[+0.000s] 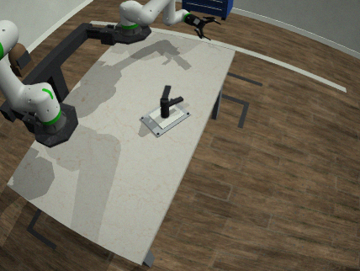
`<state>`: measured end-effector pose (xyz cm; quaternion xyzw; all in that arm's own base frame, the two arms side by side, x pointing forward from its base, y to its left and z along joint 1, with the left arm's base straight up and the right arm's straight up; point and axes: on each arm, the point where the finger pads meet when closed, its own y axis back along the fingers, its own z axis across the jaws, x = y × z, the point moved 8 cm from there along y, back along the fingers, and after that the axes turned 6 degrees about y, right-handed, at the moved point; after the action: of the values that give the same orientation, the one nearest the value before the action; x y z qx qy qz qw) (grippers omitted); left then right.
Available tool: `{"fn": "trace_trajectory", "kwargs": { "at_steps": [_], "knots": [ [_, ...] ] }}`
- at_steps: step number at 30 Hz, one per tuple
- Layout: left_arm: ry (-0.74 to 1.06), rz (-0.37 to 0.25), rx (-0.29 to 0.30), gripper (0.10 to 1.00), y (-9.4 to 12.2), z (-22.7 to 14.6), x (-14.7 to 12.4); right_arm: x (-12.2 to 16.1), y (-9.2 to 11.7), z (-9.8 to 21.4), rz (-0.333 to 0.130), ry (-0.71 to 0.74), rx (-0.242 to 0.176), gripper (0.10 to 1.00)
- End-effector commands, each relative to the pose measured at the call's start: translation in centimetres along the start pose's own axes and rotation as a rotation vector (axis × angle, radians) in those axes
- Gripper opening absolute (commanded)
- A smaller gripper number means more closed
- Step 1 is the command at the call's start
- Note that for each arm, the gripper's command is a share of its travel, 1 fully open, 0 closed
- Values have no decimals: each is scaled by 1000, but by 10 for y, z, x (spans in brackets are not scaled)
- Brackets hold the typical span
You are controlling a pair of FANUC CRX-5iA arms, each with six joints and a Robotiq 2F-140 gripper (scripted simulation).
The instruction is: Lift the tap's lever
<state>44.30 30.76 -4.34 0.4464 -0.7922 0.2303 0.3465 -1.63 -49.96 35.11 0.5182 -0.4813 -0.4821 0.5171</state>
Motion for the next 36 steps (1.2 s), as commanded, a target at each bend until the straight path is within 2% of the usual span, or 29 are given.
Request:
{"fn": "trace_trajectory", "kwargs": {
  "at_steps": [1, 13, 15, 16, 19, 30, 32, 33, 36],
  "knots": [
    [-35, 53, -96, 1000, -35, 8, 15, 0, 1, 0, 2, 0, 0, 1000],
    [-174, 239, -424, 1000, -129, 56, 74, 0, 1, 0, 2, 0, 0, 1000],
    [-174, 239, -424, 1000, -129, 56, 74, 0, 1, 0, 2, 0, 0, 1000],
    [-214, 286, -504, 1000, -149, 70, 89, 0, 1, 0, 2, 0, 0, 1000],
    [-243, 318, -559, 1000, -161, 81, 100, 0, 1, 0, 2, 0, 0, 1000],
    [-441, 522, -883, 1000, -218, 149, 167, 0, 1, 0, 2, 0, 0, 1000],
    [-441, 522, -883, 1000, -218, 149, 167, 0, 1, 0, 2, 0, 0, 1000],
    [-504, 580, -970, 1000, -229, 168, 185, 0, 1, 0, 2, 0, 0, 1000],
    [-550, 621, -1029, 1000, -236, 182, 197, 0, 1, 0, 2, 0, 0, 1000]
  ]
}}
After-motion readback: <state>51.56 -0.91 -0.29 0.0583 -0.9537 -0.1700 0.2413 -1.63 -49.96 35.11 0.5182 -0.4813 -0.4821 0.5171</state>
